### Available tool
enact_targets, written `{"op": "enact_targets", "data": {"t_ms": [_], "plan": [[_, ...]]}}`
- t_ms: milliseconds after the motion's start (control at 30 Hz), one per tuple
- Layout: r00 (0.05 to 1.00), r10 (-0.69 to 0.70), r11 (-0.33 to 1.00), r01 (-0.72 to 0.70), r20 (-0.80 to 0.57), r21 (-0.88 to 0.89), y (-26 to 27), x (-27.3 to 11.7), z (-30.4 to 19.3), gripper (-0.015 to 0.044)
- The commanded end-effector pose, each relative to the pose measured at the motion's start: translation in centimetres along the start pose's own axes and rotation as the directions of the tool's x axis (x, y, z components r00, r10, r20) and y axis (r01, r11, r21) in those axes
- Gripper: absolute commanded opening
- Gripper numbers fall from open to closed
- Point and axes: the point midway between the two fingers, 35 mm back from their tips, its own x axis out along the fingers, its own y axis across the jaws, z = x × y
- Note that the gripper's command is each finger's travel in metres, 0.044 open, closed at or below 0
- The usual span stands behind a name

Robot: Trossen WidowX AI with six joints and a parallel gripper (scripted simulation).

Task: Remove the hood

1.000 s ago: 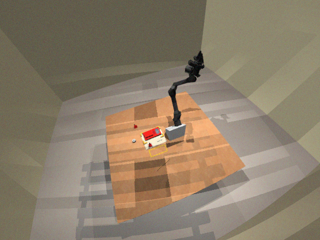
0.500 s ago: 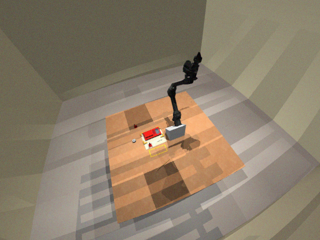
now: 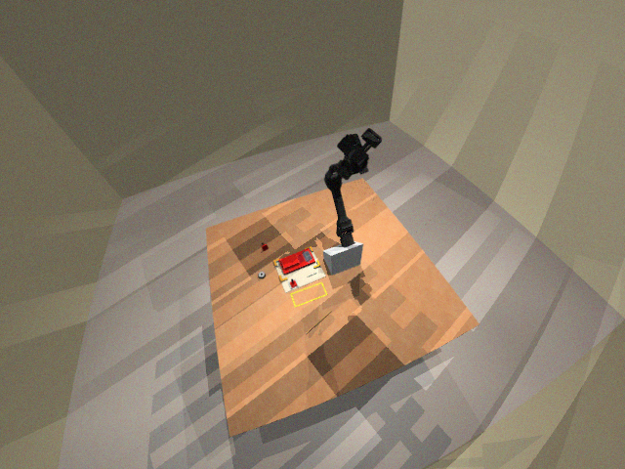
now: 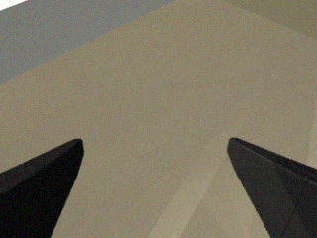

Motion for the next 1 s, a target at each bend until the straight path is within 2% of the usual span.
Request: {"op": "enact_targets", "data": {"t_ms": [0, 233, 467, 733, 967], "plan": [[0.986, -0.164, 0.982, 0.16, -0.034, -0.098, -6.5, 1.9, -0.6, 0.044], [0.905, -0.418, 0.891, 0.393, -0.075, -0.226, -17.3, 3.0, -0.5, 0.044], [0.749, -0.655, 0.727, 0.587, -0.102, -0.356, -28.1, 1.6, 0.1, 0.044], [0.487, -0.864, 0.485, 0.729, -0.131, -0.483, -39.7, -3.1, 1.2, 0.044], [0.206, -0.965, 0.262, 0.772, -0.162, -0.578, -48.2, -9.8, 2.2, 0.044]]}}
